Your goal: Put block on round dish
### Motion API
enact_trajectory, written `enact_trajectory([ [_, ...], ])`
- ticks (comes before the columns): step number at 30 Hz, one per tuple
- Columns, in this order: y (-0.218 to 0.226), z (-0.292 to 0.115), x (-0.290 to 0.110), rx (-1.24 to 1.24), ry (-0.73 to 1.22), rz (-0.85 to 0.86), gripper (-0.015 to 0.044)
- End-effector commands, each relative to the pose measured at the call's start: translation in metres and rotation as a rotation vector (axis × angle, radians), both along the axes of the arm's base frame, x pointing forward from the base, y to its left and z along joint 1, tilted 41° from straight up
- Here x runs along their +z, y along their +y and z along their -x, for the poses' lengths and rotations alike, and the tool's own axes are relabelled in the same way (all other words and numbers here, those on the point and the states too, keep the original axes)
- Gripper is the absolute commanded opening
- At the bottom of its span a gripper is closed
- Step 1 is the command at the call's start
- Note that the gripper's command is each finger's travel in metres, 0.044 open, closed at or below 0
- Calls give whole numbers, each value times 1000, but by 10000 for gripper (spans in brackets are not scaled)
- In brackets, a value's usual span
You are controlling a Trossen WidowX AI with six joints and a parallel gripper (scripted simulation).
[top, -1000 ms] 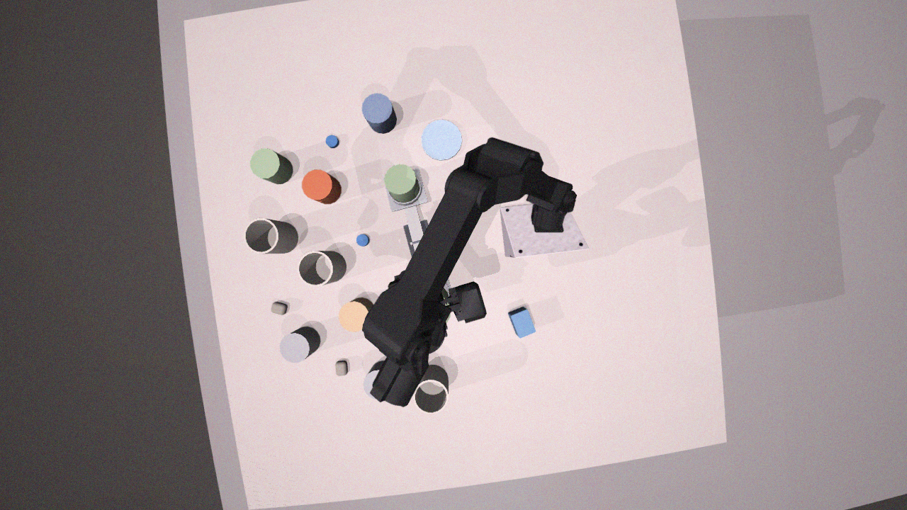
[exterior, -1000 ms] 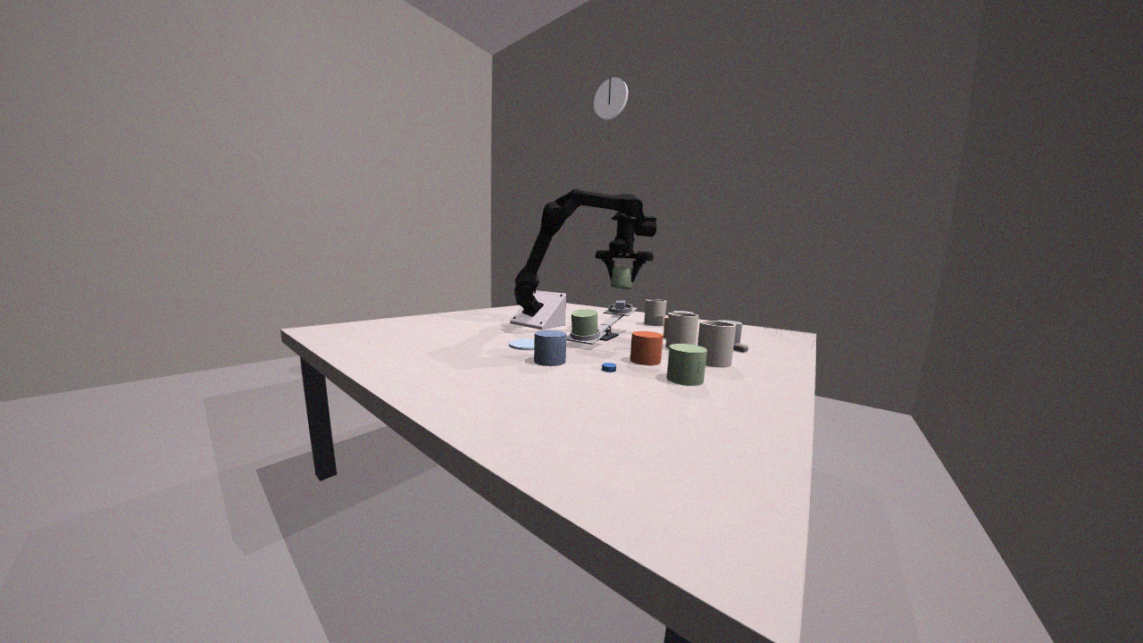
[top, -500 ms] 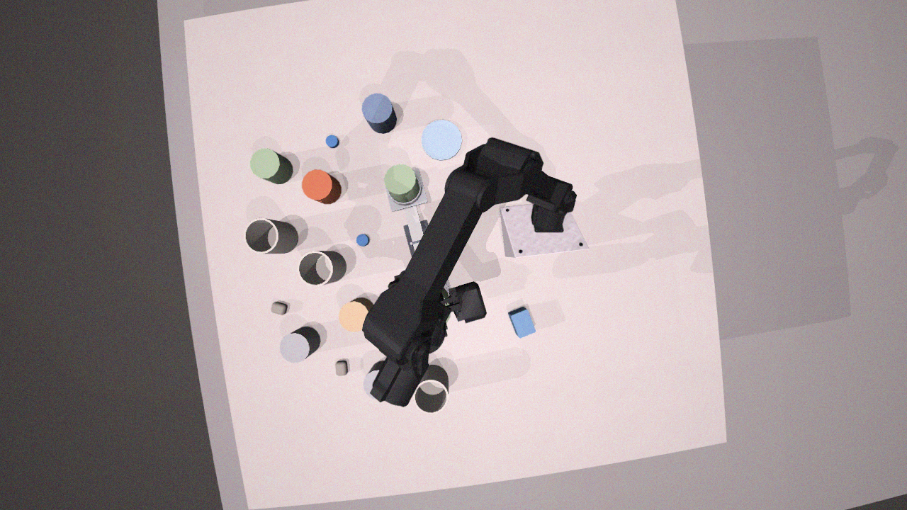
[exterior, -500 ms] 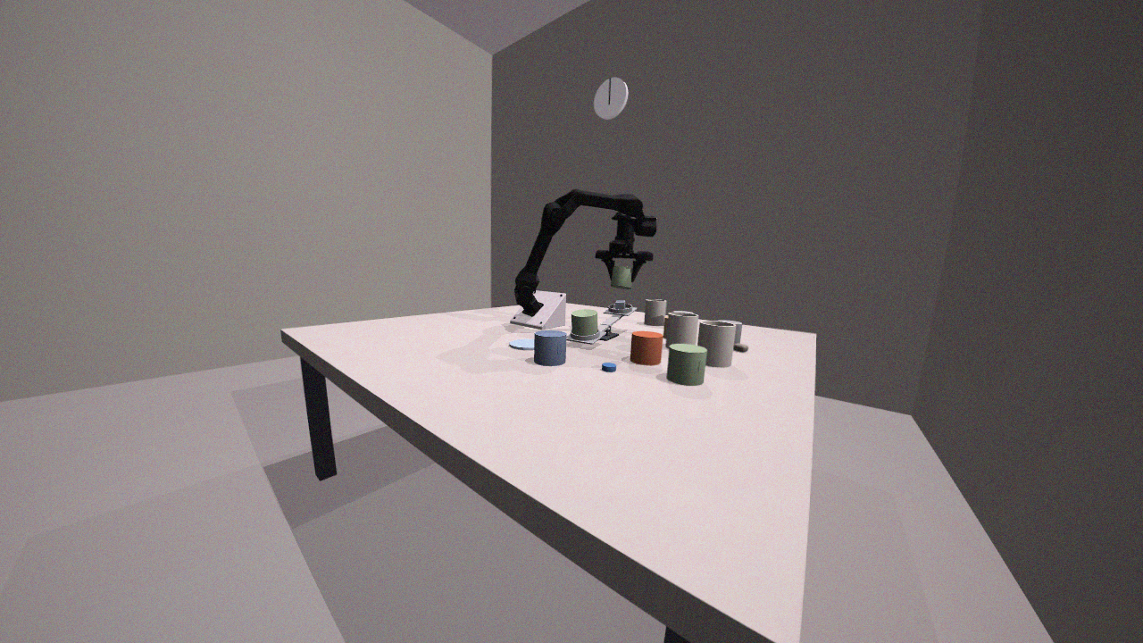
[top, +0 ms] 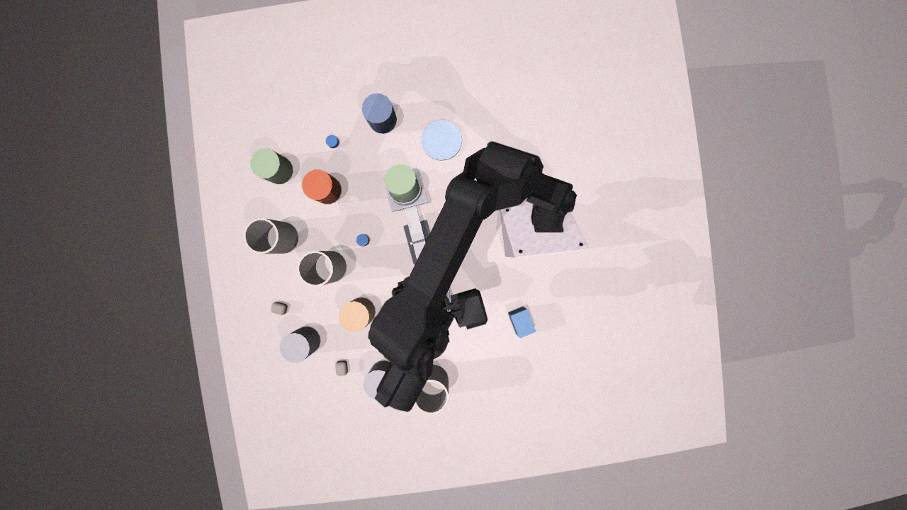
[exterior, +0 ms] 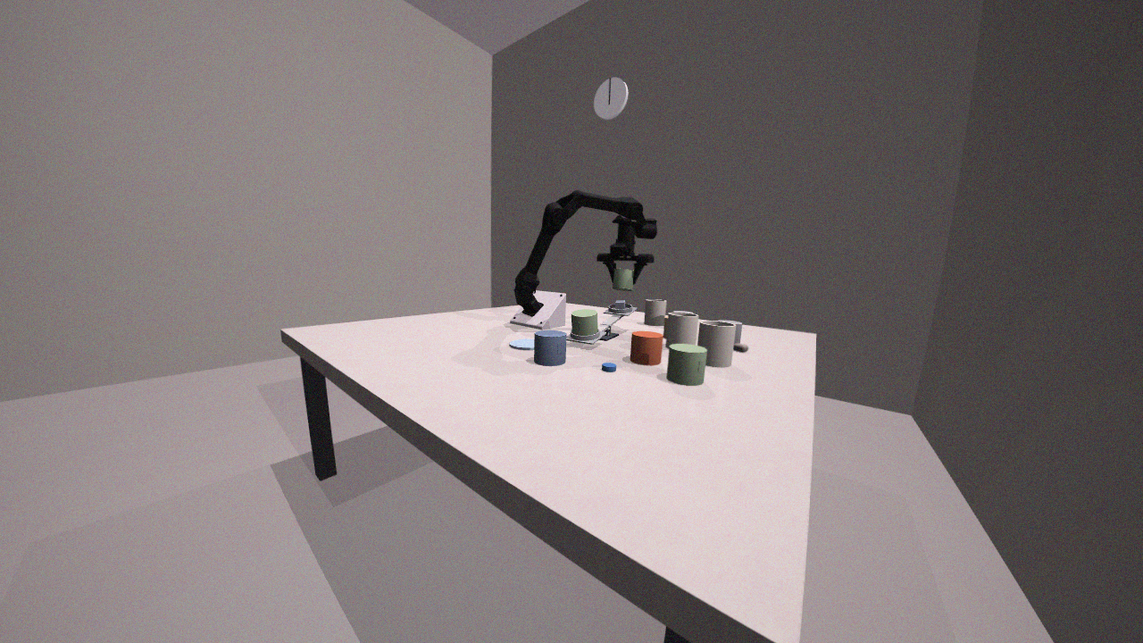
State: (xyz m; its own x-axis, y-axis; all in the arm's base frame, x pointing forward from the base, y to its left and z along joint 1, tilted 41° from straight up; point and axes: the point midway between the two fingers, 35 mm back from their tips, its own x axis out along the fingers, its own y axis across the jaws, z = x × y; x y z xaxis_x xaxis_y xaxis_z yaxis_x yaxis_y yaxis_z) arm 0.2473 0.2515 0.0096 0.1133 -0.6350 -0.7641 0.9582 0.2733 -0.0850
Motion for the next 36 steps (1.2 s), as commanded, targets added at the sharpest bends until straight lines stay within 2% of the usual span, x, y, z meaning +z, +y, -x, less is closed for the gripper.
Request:
enact_trajectory([
  [1, 6, 19, -36, 5, 10, 2, 0],
  [11, 6, 63, -118, 4, 7, -7, 0],
  [18, 3, 63, -123, 4, 7, -7, 0],
  [26, -18, 59, -149, 4, 6, -6, 0],
  [36, -23, 58, -155, 4, 6, -6, 0],
])
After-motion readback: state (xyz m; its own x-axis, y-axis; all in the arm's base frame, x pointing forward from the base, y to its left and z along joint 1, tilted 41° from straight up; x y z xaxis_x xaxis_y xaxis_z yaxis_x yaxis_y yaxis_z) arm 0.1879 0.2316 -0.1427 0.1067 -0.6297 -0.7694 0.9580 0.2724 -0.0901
